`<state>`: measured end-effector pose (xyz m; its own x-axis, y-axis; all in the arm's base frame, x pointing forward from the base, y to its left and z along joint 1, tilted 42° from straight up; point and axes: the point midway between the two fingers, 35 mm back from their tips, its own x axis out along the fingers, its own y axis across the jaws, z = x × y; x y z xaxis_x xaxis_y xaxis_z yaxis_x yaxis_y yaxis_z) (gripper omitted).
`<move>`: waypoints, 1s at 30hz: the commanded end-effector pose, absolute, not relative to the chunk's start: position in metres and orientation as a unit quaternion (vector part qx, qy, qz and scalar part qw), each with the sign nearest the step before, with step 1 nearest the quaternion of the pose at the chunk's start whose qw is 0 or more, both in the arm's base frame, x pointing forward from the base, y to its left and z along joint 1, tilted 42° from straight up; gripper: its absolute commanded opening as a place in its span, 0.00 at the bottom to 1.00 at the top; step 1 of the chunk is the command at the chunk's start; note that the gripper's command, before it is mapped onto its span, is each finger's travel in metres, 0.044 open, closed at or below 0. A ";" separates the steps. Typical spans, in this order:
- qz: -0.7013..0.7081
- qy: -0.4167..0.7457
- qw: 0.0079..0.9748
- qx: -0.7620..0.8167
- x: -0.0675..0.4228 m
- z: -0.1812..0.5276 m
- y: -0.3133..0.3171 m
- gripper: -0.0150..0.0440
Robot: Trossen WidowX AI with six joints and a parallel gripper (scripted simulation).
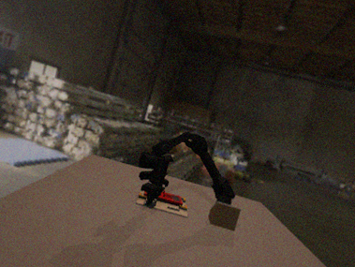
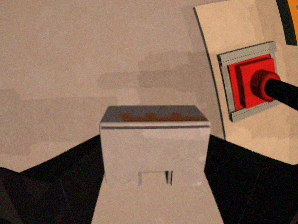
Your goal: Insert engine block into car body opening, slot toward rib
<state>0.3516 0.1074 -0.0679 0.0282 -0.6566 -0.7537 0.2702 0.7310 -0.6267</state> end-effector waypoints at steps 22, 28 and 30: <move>-0.329 0.611 0.704 -0.151 0.352 -0.001 0.157 0.25; -0.329 0.611 0.704 -0.151 0.349 0.012 0.164 0.25; -0.329 0.611 0.704 -0.151 0.349 0.012 0.164 0.25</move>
<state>0.3487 0.1611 0.0052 0.0299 -0.6560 -0.7541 0.2686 0.7320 -0.6261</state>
